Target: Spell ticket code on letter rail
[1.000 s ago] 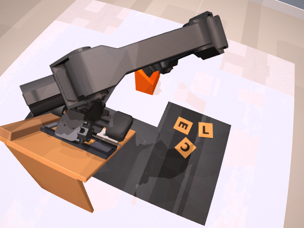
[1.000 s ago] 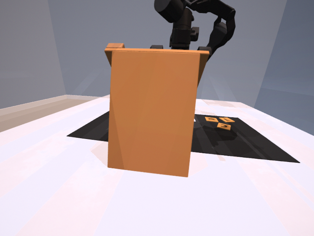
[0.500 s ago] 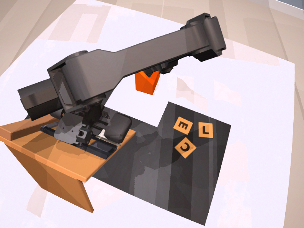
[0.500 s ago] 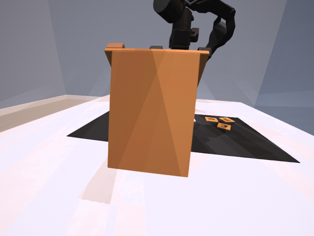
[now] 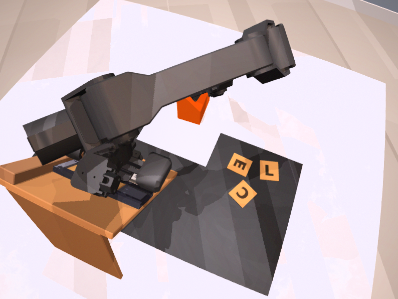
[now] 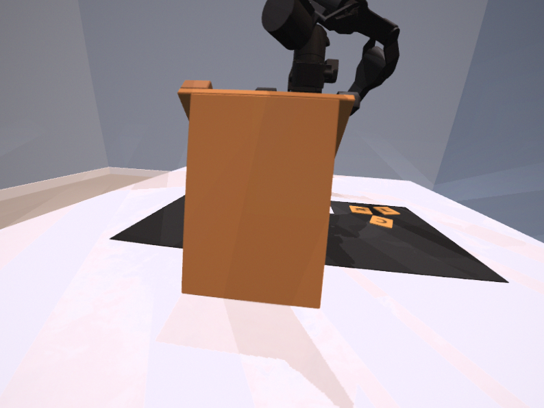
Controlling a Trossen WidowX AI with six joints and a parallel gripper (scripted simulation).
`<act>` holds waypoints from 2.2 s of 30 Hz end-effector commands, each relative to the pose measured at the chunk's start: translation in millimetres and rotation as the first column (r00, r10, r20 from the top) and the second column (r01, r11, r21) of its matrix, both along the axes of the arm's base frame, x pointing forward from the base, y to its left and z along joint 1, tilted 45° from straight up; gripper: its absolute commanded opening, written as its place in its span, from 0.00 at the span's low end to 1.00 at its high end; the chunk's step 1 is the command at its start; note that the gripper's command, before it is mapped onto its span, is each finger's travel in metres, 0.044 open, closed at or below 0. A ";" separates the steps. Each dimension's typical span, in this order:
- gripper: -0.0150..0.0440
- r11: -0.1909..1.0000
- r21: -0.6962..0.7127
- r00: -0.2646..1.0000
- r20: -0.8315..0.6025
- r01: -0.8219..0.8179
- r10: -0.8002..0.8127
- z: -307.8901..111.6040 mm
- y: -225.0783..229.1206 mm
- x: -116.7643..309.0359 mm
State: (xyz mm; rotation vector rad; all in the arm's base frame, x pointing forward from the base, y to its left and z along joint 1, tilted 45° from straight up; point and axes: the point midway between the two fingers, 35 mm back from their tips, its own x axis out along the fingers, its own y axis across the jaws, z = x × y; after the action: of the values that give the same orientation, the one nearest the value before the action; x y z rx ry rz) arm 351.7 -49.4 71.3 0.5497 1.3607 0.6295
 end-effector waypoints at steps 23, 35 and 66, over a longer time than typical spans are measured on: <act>0.25 1.000 0.003 1.000 -0.001 0.000 0.000 -4.9 10.0 9.8; 0.25 1.000 0.004 1.000 0.000 0.000 0.000 -7.3 13.3 13.7; 0.25 1.000 0.003 1.000 0.000 0.000 0.000 -13.6 3.9 13.0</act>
State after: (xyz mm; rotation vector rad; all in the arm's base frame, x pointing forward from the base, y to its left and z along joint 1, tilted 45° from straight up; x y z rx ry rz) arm 364.5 -44.4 58.8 0.5580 1.3605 0.6288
